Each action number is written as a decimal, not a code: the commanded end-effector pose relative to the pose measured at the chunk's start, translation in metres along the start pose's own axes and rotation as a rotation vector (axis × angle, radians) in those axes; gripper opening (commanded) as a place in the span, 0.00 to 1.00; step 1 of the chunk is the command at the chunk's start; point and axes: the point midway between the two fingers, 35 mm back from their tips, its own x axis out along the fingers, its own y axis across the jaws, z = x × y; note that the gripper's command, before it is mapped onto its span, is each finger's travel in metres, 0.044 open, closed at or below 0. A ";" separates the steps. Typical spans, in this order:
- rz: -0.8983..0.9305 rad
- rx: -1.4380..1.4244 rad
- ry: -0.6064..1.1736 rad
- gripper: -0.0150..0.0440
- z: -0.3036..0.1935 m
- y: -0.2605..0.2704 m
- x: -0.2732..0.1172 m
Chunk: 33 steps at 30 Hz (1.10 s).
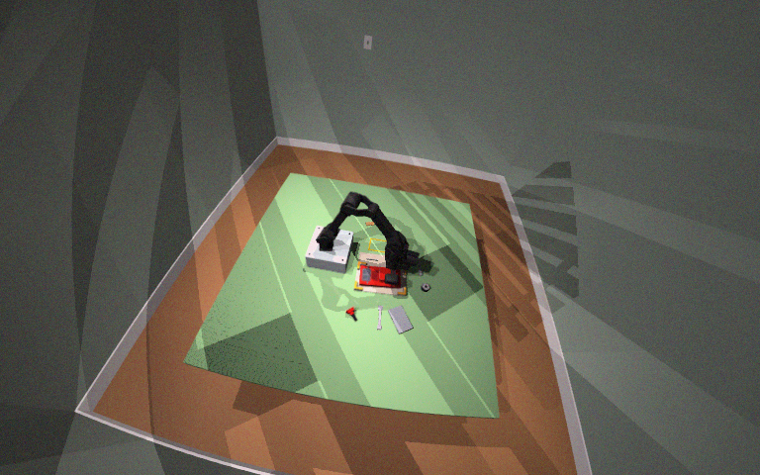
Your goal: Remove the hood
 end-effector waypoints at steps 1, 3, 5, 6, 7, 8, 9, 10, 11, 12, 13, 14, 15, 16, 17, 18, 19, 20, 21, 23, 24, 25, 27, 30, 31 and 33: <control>0.000 0.000 0.000 0.84 0.000 0.000 0.000; 0.000 0.000 0.000 0.82 0.000 0.000 0.000; 0.000 0.000 0.000 0.80 0.000 0.000 0.000; 0.000 0.000 0.000 0.79 0.000 0.000 0.000; 0.000 0.000 0.000 0.78 0.000 0.000 0.000; 0.000 0.000 0.000 0.76 0.000 0.000 0.000; 0.000 0.000 0.000 0.75 0.000 0.000 0.000; 0.000 0.000 0.000 0.71 0.000 0.000 0.000; 0.000 0.000 0.000 0.66 0.000 0.000 0.000; 0.000 0.000 0.000 0.62 0.000 0.000 -0.001; 0.000 0.000 0.000 0.58 0.000 0.000 -0.001; 0.000 0.000 0.000 0.53 0.000 0.000 -0.002; 0.000 0.000 0.000 0.49 0.000 0.000 -0.002; 0.000 0.000 0.000 0.44 0.000 0.000 -0.003; 0.000 0.000 0.000 0.40 0.000 0.000 -0.004; 0.000 0.000 0.000 0.35 0.000 0.000 -0.004; 0.001 0.000 0.000 0.31 0.000 0.000 -0.005; 0.001 0.000 0.000 0.26 0.000 0.000 -0.006; 0.001 0.000 0.000 0.25 0.000 0.000 -0.006; 0.001 0.000 0.000 0.25 0.000 0.000 -0.008; 0.001 0.000 0.000 0.25 0.000 0.000 -0.008; 0.001 0.000 0.000 0.25 0.000 0.000 -0.009; 0.001 0.000 0.000 0.25 0.000 0.000 -0.010; 0.001 0.000 0.000 0.25 0.000 0.000 -0.012; 0.001 0.000 0.000 0.25 0.000 0.000 -0.013; 0.002 0.000 0.000 0.25 0.001 0.000 -0.014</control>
